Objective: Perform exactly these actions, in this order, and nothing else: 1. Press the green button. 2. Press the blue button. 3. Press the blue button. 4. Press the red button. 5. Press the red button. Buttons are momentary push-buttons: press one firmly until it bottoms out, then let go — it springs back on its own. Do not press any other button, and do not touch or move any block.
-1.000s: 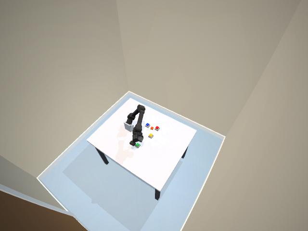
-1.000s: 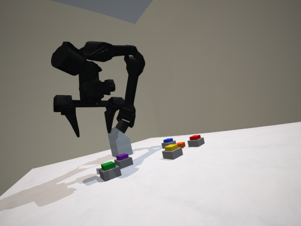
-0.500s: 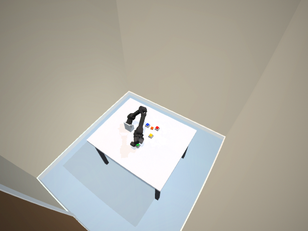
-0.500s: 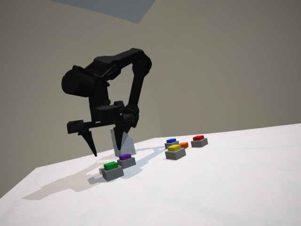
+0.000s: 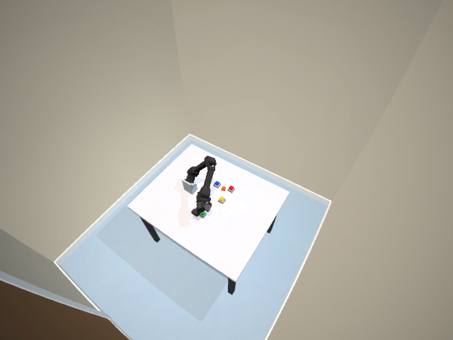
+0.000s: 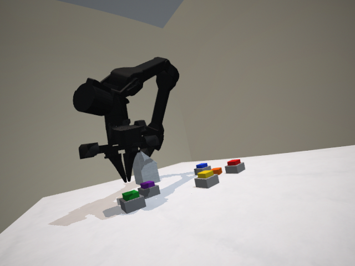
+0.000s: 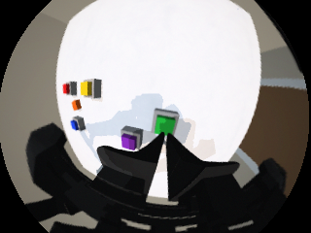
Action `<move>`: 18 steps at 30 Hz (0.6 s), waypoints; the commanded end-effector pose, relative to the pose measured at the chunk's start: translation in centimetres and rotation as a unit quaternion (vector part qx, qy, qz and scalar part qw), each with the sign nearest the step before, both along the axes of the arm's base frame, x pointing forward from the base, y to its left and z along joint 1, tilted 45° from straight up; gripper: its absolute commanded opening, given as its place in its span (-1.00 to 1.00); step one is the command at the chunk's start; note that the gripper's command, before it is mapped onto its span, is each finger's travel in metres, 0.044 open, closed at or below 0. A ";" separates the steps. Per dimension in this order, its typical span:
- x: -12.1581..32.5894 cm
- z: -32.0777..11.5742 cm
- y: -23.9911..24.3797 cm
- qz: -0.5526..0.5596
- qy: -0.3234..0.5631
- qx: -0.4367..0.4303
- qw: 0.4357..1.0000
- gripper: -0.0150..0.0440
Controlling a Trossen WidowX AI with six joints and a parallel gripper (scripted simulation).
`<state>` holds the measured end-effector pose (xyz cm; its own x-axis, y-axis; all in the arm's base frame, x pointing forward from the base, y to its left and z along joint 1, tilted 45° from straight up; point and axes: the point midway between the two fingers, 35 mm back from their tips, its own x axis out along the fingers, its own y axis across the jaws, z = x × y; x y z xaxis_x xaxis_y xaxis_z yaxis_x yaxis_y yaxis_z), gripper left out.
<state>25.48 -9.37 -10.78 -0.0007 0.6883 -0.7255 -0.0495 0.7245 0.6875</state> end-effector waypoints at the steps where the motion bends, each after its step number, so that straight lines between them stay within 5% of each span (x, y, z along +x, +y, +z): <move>1: 0.0 -0.1 0.1 -0.003 0.001 0.002 1.000 -0.42; 18: 0.0 -2.0 2.0 -0.003 0.001 0.003 1.000 -0.42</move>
